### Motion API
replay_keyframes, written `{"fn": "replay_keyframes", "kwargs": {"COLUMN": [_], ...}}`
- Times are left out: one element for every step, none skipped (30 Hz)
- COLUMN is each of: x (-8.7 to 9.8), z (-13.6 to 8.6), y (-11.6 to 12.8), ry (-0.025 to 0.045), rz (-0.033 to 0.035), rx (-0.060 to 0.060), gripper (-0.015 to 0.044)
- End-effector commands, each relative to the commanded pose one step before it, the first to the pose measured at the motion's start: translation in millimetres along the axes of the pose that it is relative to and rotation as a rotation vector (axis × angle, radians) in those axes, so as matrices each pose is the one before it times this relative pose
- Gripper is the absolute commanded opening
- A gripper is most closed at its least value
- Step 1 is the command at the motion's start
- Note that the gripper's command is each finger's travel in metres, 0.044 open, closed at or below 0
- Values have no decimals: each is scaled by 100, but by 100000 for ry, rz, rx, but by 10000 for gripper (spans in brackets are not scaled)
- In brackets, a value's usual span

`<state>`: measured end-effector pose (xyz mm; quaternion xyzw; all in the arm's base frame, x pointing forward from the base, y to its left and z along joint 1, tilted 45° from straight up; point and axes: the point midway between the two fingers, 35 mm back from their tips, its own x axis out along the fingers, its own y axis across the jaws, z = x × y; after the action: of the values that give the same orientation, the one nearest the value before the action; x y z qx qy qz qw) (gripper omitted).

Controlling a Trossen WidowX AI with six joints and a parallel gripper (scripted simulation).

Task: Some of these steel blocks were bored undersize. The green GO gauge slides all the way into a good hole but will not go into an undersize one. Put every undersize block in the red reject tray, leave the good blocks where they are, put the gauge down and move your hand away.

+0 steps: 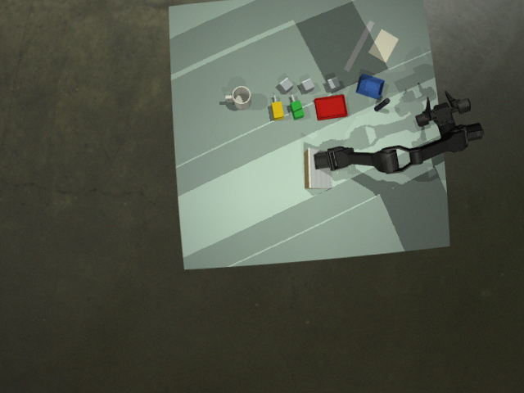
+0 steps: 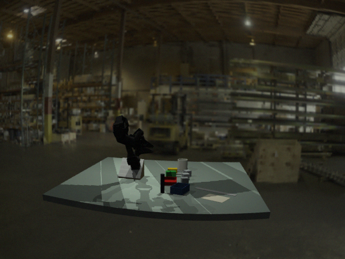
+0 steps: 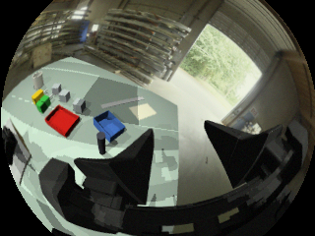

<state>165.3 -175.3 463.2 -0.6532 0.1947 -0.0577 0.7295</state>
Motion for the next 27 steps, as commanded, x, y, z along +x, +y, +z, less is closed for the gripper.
{"fn": "replay_keyframes", "kwargs": {"x": [4548, 1217, 1251, 1283, 1312, 1339, 1423, 1646, 1671, 1674, 1459, 1521, 1552, 1569, 1575, 1569, 1584, 1576, 1559, 1536, 1514, 1491, 1466, 1437, 1383, 1324, 1345], "z": [-1035, -94, -43, 9, 61, 112, -51, 30, 122, 209, 249, 323, 395, 465, 531, 592, 575, 635, 689, 737, 783, 825, 864, 899, 914, 922, 1115], "y": [2516, 538, 540, 541, 541, 539, 780, 878, 857, 822, 678, 677, 657, 627, 590, 546, 517, 465, 408, 346, 283, 218, 150, 78, 3, -71, -218], "ry": [-6867, -1742, -1722, -1699, -1673, -1643, -904, -1045, -1054, -1045, -896, -919, -918, -902, -874, -833, -757, -732, -696, -651, -598, -538, -467, -387, -292, -191, -96], "rz": [10856, 2860, 2955, 3045, 3131, 3211, 4549, 5329, 5472, 5545, 4879, 5145, 5317, 5447, 5545, 5612, 5840, 5914, 5969, 6009, 6069, 6142, 6225, 6317, 6315, 6314, 6558], "rx": [3869, 539, 401, 261, 118, -28, -426, -783, -1104, -1414, -1479, -1790, -2090, -2388, -2681, -2964, -3497, -3796, -4086, -4365, -4657, -4959, -5269, -5585, -5810, -6021, -6282], "gripper": [300, 300, 300, 300, 300, 300, 300, 300, 300, 300, 300, 300, 300, 300, 300, 300, 300, 300, 300, 300, 300, 300, 300, 300, 300, 300, 300]}}
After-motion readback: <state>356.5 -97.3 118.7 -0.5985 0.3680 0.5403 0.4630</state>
